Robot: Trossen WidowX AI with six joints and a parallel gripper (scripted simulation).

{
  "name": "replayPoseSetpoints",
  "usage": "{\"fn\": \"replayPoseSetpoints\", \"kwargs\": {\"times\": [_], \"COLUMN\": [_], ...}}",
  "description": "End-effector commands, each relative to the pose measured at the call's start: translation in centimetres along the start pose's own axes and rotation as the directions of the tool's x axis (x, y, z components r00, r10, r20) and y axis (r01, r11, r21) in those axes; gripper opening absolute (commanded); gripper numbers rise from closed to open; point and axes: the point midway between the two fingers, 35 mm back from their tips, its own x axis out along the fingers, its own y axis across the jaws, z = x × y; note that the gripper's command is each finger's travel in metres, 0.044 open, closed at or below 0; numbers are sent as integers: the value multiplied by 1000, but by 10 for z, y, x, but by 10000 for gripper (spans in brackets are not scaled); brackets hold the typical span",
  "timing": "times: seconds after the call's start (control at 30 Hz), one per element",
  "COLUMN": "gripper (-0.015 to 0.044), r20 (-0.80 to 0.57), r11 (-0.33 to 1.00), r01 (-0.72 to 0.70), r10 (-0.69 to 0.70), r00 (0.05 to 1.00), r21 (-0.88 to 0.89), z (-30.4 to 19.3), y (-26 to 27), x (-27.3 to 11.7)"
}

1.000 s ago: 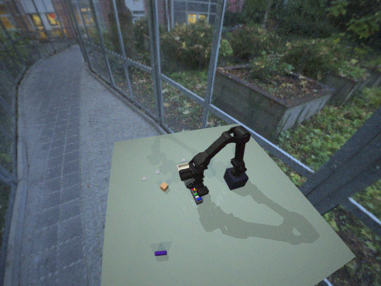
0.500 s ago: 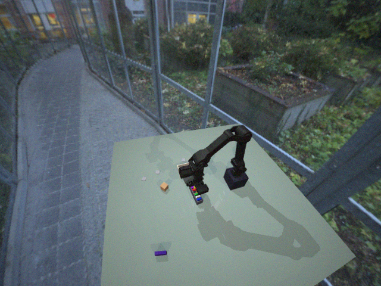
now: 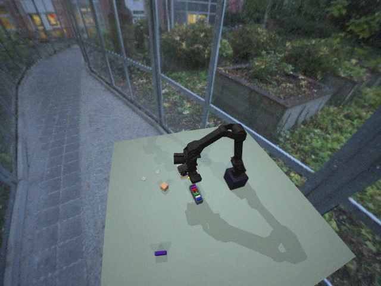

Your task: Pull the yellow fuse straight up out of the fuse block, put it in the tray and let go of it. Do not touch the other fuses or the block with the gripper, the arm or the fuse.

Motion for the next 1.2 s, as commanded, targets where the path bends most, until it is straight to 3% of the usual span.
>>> {"fn": "replayPoseSetpoints", "kwargs": {"times": [0.0, 0.57, 1.17], "gripper": [0, 0, 0], "r20": [-4, -7, -7], "r11": [1000, 1000, 1000], "r01": [-2, 8, 8], "r10": [2, -8, -8], "r00": [1000, 1000, 1000], "r21": [-2, -2, -2], "z": [-1, -27, -28], "y": [-22, -118, -122], "x": [1, 1, 23]}}
